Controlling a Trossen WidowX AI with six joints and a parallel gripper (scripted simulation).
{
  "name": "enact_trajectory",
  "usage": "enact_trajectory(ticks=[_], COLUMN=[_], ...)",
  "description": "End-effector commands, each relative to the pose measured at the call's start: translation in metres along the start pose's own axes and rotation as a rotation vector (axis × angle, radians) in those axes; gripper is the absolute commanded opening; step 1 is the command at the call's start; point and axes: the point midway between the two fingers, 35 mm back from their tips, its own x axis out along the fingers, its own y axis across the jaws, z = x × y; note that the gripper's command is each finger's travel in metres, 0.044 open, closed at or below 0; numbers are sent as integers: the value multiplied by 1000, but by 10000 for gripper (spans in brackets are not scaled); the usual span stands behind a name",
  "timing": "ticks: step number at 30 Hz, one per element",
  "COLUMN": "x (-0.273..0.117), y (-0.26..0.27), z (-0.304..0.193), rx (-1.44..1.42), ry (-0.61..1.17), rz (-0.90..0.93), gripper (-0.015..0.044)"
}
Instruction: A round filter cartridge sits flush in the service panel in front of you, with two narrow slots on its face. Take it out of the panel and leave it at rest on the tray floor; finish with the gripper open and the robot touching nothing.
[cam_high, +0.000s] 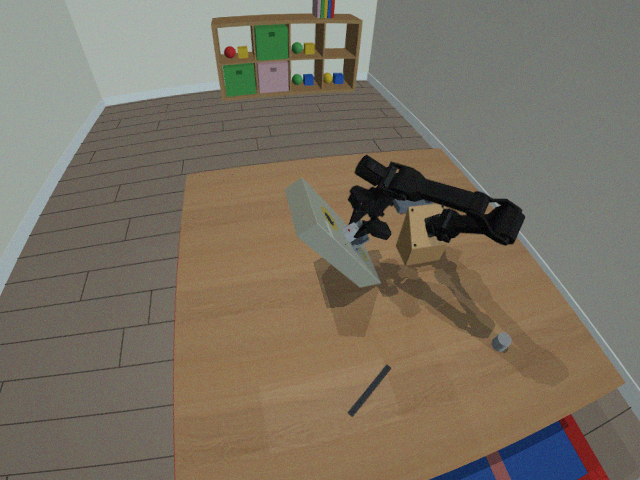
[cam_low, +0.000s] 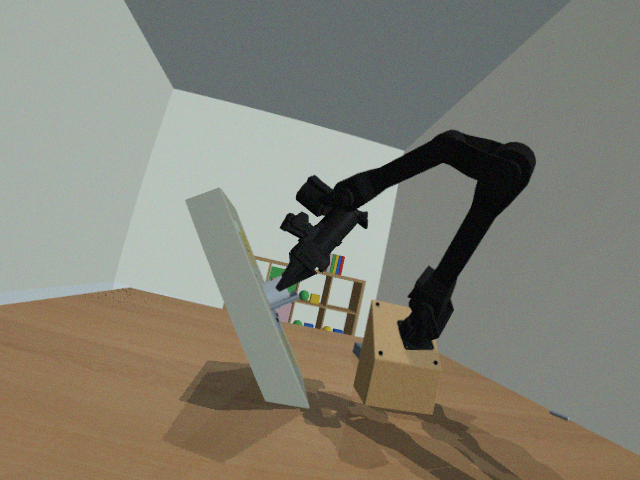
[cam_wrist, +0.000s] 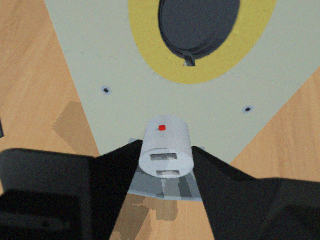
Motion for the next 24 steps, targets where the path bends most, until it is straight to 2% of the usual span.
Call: enact_trajectory(ticks=[1, 4, 13, 24], x=[0, -4, -14, -68], y=[0, 0, -1, -5], z=[1, 8, 23, 28], rx=[-1, -1, -1, 2], ry=[0, 0, 0, 7], rz=[1, 1, -2, -14], gripper=[68, 0, 0, 0])
